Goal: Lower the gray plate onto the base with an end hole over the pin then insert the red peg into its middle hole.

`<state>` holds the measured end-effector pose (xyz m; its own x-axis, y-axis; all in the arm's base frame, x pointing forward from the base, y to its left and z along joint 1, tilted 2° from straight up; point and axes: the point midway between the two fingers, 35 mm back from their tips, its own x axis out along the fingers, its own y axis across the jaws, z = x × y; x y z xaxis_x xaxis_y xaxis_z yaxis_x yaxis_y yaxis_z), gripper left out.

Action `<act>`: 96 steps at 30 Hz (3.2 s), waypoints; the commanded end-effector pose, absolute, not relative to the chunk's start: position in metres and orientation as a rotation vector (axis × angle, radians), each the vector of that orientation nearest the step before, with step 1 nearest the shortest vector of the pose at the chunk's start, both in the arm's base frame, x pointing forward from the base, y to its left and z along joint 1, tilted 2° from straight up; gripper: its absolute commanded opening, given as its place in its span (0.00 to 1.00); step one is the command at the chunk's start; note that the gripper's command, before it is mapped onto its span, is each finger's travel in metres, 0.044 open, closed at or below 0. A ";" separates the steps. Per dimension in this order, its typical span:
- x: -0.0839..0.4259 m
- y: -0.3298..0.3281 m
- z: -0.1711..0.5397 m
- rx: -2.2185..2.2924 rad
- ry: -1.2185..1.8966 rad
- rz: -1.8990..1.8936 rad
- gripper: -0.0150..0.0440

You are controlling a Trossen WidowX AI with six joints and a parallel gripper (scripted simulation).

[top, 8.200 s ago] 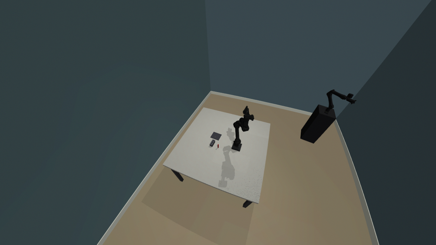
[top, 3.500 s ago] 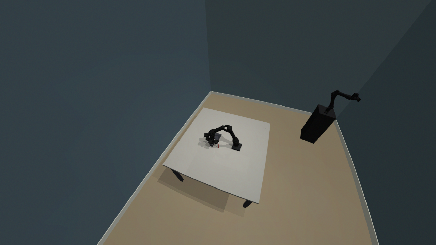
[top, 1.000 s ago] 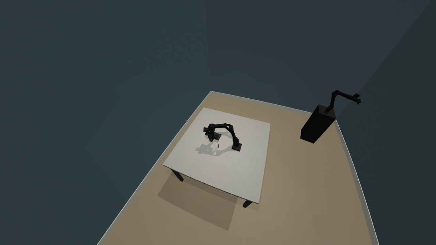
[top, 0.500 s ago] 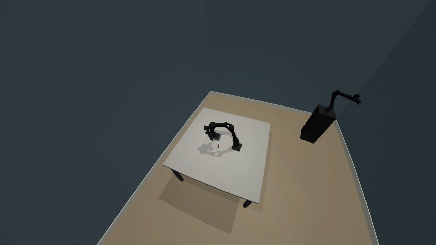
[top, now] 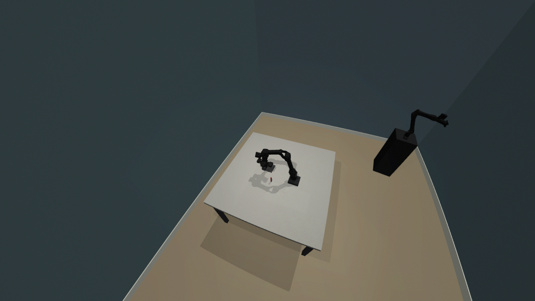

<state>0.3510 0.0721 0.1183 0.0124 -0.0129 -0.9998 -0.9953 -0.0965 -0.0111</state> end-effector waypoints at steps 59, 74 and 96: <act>0.359 -0.015 0.062 -1.332 1.159 1.290 0.25; 0.360 -0.016 0.045 -1.332 1.159 1.290 0.25; 0.360 -0.015 0.036 -1.329 1.154 1.283 0.39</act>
<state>0.3598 -0.0151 0.0355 0.0131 -0.0238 -0.9996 -0.9915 -0.1295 -0.0099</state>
